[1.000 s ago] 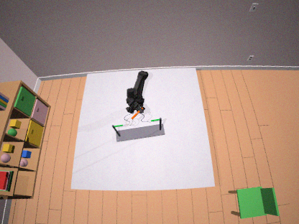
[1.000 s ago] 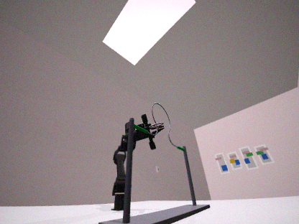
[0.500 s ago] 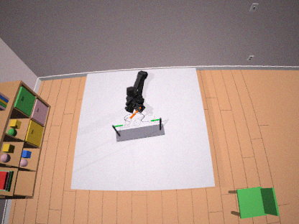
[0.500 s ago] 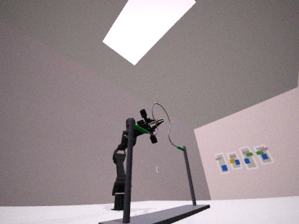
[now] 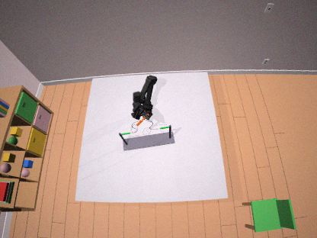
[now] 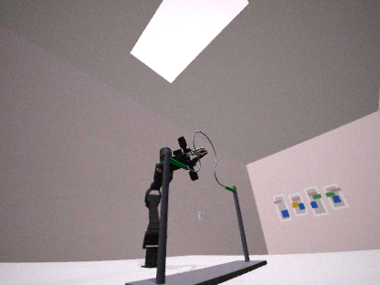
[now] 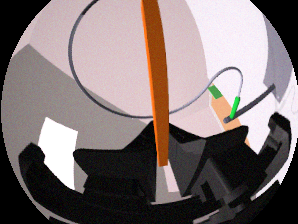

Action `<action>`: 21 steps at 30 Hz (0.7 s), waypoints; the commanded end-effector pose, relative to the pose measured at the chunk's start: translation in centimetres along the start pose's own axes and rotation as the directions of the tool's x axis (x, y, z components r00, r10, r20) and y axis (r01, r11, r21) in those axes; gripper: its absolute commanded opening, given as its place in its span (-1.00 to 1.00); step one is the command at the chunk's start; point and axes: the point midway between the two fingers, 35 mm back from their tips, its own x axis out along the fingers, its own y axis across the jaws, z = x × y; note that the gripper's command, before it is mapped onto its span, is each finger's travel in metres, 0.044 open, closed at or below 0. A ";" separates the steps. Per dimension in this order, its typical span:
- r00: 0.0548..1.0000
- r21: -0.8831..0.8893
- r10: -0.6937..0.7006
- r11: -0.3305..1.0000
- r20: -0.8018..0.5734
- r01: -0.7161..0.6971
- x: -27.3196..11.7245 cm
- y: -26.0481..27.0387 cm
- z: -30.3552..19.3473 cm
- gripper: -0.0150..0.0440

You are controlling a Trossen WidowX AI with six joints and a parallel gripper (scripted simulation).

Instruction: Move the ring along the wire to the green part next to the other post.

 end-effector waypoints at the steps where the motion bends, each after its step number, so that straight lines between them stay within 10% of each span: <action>1: 1.000 -0.046 -0.026 0.999 -0.004 0.026 0.0 0.0 -0.1 -1.00; 21: 0.987 -0.260 -0.163 0.952 0.016 0.161 -0.1 -0.9 0.0 -1.00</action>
